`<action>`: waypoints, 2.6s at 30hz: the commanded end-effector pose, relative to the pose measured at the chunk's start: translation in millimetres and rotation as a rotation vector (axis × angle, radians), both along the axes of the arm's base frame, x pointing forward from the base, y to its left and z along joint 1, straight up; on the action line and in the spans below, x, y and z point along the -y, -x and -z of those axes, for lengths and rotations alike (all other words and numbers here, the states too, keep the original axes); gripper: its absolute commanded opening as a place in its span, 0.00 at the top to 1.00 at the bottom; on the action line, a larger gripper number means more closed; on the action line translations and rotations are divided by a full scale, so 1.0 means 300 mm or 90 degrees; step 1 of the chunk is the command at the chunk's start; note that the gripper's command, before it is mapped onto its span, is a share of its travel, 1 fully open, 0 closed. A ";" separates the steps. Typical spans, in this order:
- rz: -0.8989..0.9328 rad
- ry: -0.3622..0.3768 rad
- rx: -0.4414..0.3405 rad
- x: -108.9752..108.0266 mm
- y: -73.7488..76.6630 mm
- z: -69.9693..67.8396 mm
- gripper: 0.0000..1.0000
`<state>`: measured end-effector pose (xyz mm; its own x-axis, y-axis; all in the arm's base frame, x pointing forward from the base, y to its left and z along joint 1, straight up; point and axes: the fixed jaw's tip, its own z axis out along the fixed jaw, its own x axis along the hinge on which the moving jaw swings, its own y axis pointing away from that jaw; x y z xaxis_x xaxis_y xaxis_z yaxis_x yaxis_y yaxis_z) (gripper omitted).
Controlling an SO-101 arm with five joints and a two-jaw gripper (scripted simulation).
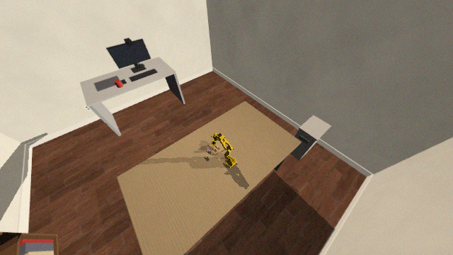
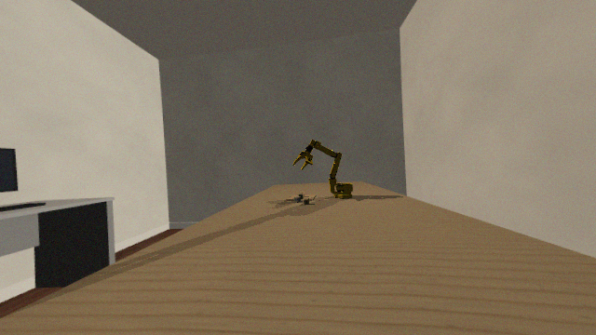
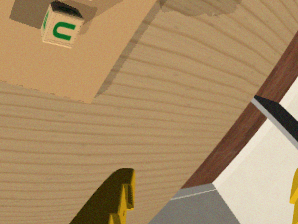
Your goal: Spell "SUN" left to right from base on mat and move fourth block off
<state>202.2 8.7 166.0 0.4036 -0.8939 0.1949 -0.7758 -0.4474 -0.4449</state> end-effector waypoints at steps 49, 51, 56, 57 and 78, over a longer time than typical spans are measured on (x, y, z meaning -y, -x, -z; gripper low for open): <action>-1.065 0.553 0.156 -0.234 -0.143 -0.070 0.68; -1.073 0.558 0.158 -0.237 -0.143 -0.071 0.68; -1.100 0.575 0.163 -0.245 -0.146 -0.071 0.68; -1.104 0.577 0.164 -0.246 -0.146 -0.071 0.68; -1.150 0.531 0.089 -0.256 -0.168 0.031 0.68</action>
<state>248.8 82.8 153.6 0.5316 0.7661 0.3613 0.7442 -0.6261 0.2328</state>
